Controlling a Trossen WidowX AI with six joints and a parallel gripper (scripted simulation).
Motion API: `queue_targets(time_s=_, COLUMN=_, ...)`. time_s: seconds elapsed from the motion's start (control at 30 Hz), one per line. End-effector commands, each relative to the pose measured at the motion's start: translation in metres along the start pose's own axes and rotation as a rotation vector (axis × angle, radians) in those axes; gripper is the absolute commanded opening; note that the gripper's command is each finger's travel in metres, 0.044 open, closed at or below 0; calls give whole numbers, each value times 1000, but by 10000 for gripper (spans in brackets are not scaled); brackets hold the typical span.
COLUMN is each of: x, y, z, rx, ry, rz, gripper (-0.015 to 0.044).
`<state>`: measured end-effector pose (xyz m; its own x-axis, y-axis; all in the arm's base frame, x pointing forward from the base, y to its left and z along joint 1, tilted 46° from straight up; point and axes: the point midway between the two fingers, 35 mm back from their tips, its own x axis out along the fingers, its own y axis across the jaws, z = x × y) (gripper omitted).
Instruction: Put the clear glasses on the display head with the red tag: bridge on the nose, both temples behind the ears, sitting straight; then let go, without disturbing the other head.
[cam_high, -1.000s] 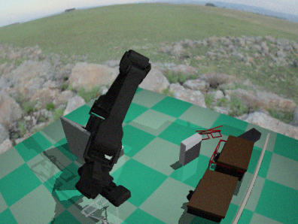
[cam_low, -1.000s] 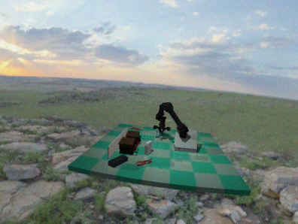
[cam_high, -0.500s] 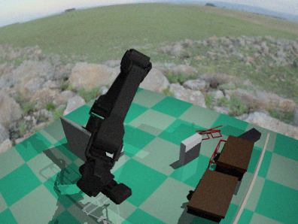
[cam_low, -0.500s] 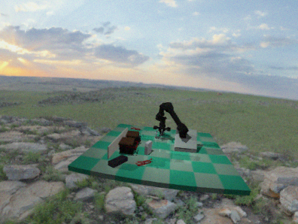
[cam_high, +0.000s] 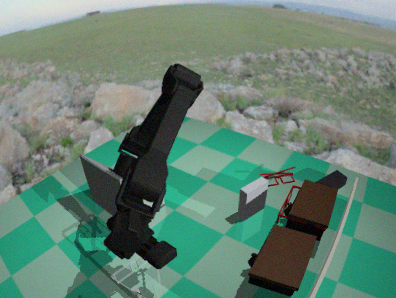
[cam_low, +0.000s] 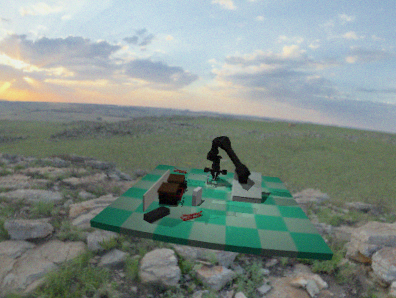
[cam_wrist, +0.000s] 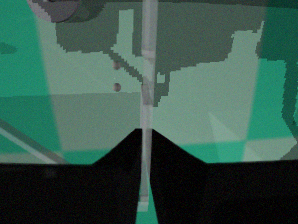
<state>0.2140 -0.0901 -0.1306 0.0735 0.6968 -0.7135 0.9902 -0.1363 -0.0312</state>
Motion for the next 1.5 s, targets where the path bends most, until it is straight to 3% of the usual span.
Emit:
queue_targets(time_s=0.0, x=0, y=-1, z=-4, rx=5, ry=6, rz=2, gripper=0)
queue_targets(time_s=1.47, x=0, y=-3, z=-5, rx=5, ry=6, rz=2, gripper=0)
